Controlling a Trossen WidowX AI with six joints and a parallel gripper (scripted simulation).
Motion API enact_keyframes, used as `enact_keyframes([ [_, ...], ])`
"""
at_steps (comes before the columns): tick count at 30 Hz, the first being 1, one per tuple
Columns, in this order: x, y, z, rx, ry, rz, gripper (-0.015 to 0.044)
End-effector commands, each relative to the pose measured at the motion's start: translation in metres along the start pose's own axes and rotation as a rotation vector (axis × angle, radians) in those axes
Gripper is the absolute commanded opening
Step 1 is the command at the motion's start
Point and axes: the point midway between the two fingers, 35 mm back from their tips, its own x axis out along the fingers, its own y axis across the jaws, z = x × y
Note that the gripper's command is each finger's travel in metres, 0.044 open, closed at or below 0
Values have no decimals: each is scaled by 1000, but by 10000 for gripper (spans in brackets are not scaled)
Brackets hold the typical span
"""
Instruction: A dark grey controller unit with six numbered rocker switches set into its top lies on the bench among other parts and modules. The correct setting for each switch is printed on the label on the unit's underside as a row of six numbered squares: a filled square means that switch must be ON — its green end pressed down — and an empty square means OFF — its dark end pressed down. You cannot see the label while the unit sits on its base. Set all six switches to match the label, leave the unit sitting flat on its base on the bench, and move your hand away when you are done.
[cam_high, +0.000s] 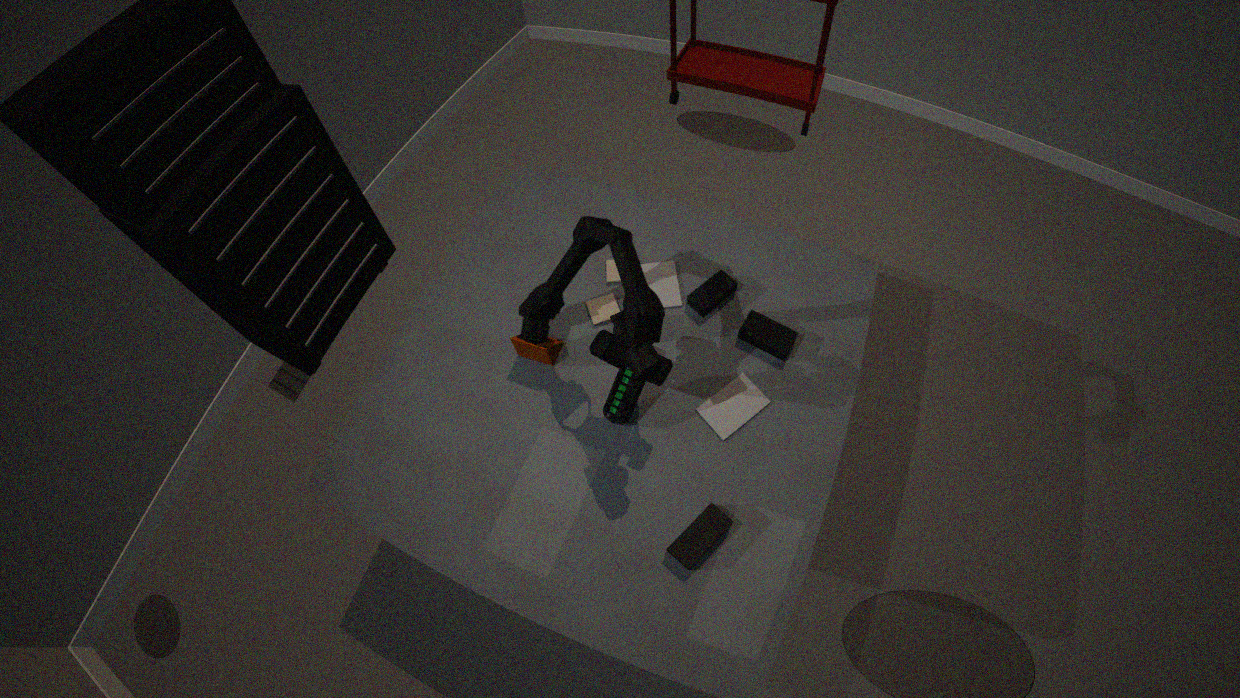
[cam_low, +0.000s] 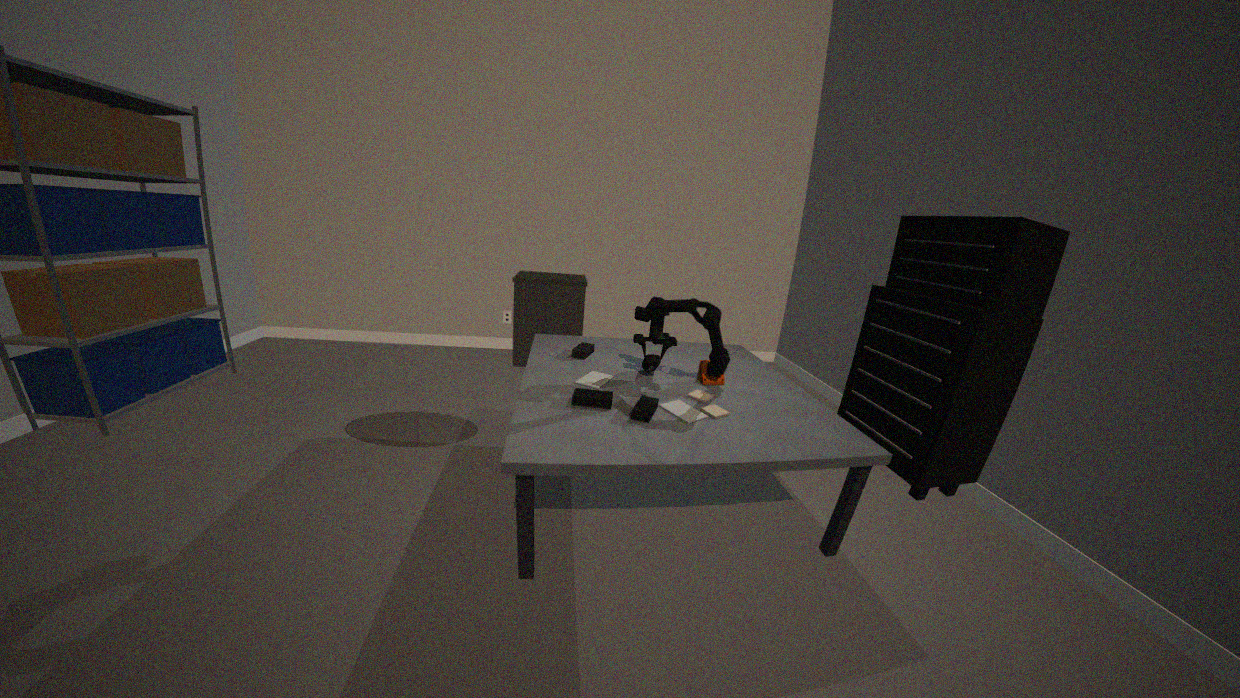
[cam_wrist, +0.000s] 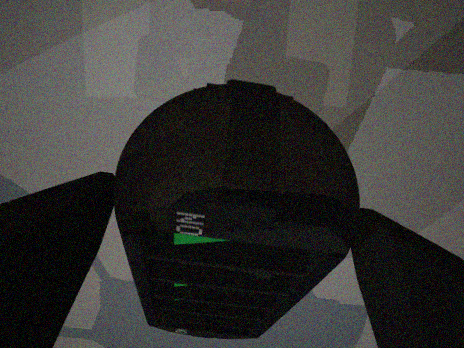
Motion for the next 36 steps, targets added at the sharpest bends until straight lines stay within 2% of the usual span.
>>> enact_keyframes([
  [1,-4,-2,-4,-6,-2,-6,336],
  [36,-19,0,-28,-6,-67,-6,336],
])
